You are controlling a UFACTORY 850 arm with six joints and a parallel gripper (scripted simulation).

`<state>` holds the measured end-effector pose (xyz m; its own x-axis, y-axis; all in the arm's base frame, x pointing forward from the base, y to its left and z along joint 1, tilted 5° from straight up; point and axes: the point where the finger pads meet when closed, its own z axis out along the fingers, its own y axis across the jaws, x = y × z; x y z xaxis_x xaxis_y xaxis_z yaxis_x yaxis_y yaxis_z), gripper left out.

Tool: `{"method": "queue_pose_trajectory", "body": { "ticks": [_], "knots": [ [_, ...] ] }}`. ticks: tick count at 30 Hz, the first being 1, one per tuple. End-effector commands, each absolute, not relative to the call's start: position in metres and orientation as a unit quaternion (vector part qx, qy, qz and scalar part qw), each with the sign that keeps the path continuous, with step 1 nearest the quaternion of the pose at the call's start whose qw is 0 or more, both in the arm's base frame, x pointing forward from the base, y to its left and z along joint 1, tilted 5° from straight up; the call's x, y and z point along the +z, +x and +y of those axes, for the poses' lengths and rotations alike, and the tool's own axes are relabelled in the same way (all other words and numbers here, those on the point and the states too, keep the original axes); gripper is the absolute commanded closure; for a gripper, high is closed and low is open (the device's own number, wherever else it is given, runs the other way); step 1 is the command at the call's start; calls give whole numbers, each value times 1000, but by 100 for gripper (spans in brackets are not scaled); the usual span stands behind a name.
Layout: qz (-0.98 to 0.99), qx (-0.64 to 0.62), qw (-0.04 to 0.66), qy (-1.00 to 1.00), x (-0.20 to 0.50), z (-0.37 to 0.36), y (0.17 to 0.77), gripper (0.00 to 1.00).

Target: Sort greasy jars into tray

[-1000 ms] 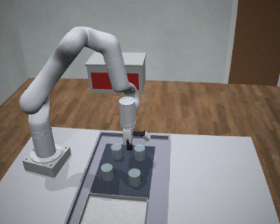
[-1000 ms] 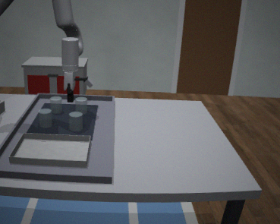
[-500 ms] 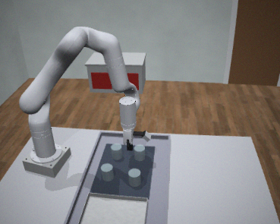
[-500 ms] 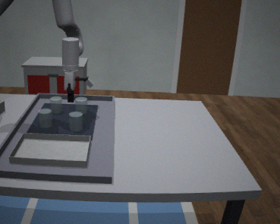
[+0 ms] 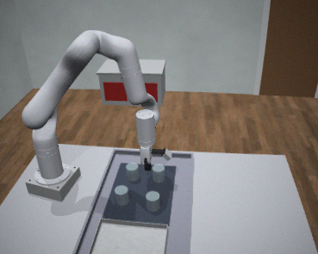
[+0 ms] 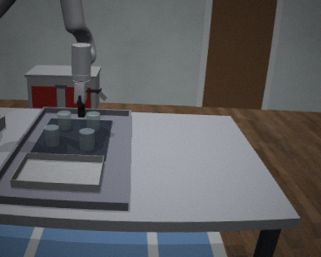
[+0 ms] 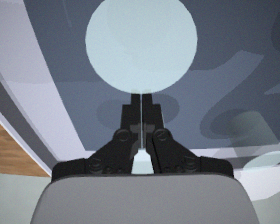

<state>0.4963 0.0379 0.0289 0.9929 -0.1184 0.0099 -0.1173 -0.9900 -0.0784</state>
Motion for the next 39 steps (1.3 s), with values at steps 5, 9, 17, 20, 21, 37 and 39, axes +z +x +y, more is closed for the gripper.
{"method": "queue_pose_trajectory", "body": {
  "ticks": [5,9,17,20,21,37,39],
  "knots": [
    [59,-8,39,-997,30,38,498,100],
    [59,-8,39,-997,30,38,499,100],
    [59,-8,39,-997,30,38,499,100],
    [59,-8,39,-997,30,38,500,100],
    [59,-8,39,-997,30,38,500,100],
    [59,-8,39,-997,30,37,502,100],
    [59,-8,39,-997,30,37,502,100]
  ]
}}
